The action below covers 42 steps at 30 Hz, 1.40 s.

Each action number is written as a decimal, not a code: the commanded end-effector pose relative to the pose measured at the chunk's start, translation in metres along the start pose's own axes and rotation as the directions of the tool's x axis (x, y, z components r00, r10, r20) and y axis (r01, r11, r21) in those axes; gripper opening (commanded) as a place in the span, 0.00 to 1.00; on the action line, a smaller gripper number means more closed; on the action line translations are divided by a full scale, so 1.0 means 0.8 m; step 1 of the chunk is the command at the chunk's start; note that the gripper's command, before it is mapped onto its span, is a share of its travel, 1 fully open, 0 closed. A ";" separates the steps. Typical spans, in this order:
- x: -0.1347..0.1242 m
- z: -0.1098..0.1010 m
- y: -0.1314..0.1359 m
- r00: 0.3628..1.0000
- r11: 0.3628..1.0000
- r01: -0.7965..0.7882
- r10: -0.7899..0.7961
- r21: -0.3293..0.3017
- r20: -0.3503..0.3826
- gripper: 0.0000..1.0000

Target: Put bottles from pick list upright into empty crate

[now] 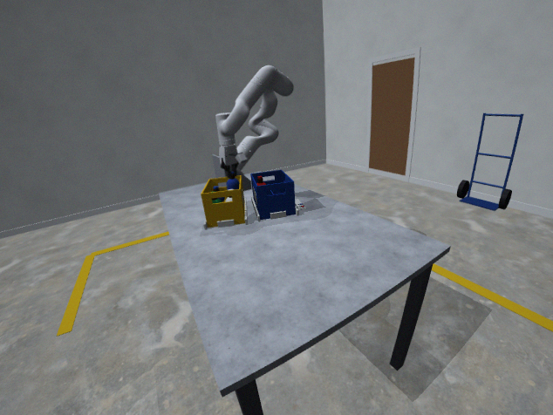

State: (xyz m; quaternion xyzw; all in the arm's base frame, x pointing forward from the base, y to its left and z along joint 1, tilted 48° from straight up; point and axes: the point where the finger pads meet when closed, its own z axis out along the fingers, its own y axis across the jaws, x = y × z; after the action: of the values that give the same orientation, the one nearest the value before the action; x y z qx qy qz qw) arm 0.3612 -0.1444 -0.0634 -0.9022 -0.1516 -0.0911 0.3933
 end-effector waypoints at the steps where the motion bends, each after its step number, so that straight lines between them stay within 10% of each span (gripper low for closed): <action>1: 0.001 -0.007 0.001 1.000 1.000 0.001 -0.001 -0.002 -0.001 0.00; 42: 0.001 -0.084 0.001 1.000 1.000 0.001 -0.001 -0.002 -0.001 0.00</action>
State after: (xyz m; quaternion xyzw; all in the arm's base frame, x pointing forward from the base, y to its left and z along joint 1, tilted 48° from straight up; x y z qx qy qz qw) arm 0.3584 -0.1888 -0.0228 -0.9022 -0.1516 -0.0910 0.3934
